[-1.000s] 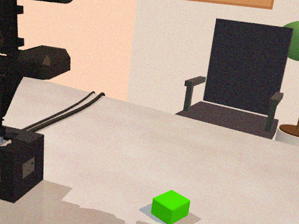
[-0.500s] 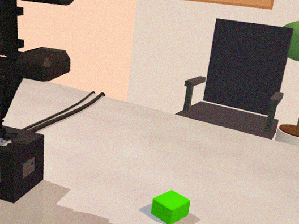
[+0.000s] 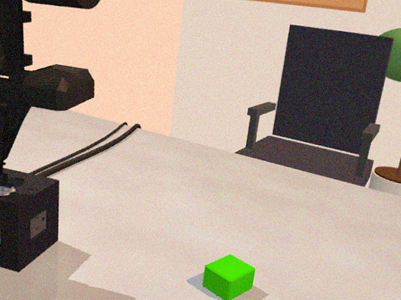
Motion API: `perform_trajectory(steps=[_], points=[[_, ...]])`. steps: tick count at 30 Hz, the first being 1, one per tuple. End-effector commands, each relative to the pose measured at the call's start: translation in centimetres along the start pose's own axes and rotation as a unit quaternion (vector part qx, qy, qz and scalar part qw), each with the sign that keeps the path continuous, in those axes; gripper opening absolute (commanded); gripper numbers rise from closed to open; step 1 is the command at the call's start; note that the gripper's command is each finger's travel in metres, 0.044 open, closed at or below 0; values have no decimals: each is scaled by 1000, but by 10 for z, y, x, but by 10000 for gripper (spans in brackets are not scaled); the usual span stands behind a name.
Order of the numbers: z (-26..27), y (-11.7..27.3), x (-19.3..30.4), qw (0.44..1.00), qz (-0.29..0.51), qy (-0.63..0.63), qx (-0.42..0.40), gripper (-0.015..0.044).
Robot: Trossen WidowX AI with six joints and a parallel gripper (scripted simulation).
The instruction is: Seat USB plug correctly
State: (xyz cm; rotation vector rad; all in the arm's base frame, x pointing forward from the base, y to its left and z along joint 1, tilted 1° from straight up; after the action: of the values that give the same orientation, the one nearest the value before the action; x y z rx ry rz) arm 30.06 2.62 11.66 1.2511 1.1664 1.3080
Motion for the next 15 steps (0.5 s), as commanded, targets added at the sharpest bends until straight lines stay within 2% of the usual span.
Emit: perform_trajectory(steps=[1,15], points=[[0,-1,0,1000,1,2,0,0],[0,-3,0,1000,1,2,0,0]])
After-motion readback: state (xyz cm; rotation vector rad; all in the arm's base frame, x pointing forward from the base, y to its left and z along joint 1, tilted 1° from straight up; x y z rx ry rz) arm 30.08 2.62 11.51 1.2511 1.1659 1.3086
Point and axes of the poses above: the point midway between the two fingers, 35 mm back from their tips, its own y axis back along the fingers, its own z axis across the jaws, x = y × z, the point moved 4 cm from there along y, back along the fingers, and after that the axes turned 3 degrees about -y, right-handed, at the moved point
